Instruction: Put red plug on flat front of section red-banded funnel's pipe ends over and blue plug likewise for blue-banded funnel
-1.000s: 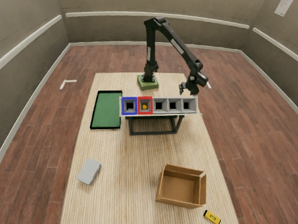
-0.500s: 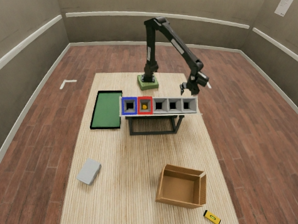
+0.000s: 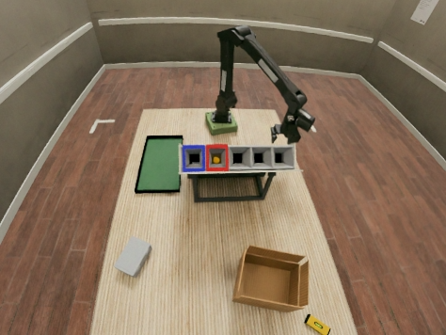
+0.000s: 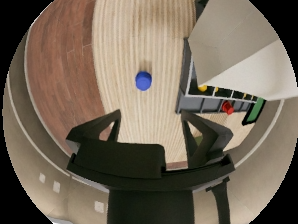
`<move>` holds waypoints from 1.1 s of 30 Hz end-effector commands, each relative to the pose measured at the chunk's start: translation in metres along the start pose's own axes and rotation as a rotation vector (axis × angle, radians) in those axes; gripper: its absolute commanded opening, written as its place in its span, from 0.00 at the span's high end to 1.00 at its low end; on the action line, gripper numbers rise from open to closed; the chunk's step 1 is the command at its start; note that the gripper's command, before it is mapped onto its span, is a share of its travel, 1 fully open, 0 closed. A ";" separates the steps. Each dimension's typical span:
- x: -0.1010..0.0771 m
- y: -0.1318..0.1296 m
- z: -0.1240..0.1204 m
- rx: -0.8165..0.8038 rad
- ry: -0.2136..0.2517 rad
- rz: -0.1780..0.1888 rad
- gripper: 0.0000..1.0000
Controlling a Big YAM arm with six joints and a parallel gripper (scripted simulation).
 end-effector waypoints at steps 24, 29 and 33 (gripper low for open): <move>-0.015 0.012 0.006 0.004 -0.043 0.038 0.13; -0.015 0.011 0.005 0.005 -0.056 0.049 0.13; -0.015 0.011 0.005 0.006 -0.059 0.051 0.13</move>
Point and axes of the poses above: the point where the finger pads meet when closed, its own x axis out along the fingers, its own y axis across the jaws, z = x × y, the point moved 7 cm from there along -x, back along the fingers, and after that the axes turned 1 degree about -x, right-handed, at the moved point
